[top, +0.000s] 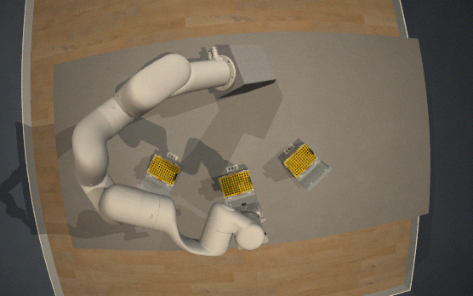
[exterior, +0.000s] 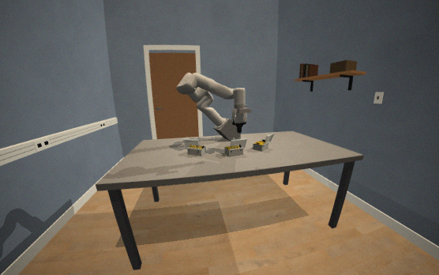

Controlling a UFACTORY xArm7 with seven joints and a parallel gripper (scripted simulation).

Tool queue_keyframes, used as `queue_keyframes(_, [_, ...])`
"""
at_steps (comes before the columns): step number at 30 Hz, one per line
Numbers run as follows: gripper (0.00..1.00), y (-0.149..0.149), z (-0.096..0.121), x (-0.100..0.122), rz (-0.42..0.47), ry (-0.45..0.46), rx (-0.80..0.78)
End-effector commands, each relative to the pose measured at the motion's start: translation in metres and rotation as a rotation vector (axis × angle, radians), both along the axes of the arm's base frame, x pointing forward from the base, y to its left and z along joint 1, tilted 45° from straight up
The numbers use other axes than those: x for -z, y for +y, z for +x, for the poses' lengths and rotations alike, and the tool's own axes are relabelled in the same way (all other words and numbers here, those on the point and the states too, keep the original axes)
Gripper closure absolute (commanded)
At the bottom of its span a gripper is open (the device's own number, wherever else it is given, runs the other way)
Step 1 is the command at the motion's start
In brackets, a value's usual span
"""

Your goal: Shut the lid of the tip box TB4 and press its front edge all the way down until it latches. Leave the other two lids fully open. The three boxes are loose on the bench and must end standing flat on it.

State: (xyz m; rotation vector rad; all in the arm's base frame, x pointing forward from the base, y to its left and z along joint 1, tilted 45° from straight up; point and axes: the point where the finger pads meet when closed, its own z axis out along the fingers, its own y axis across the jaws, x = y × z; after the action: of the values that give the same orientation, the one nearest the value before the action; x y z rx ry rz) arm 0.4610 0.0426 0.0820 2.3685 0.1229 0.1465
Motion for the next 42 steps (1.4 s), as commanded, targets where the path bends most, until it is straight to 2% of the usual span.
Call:
queue_keyframes(1, [1.00,0.004,0.023,-0.004,-0.001,0.004,0.000])
queue_keyframes(11, [1.00,0.007,0.072,-0.015,-0.001,0.004,0.000])
queue_keyframes(36, [1.00,0.007,0.072,-0.015,-0.001,0.004,0.000])
queue_keyframes(42, [1.00,0.000,0.073,-0.008,-0.001,0.004,0.000])
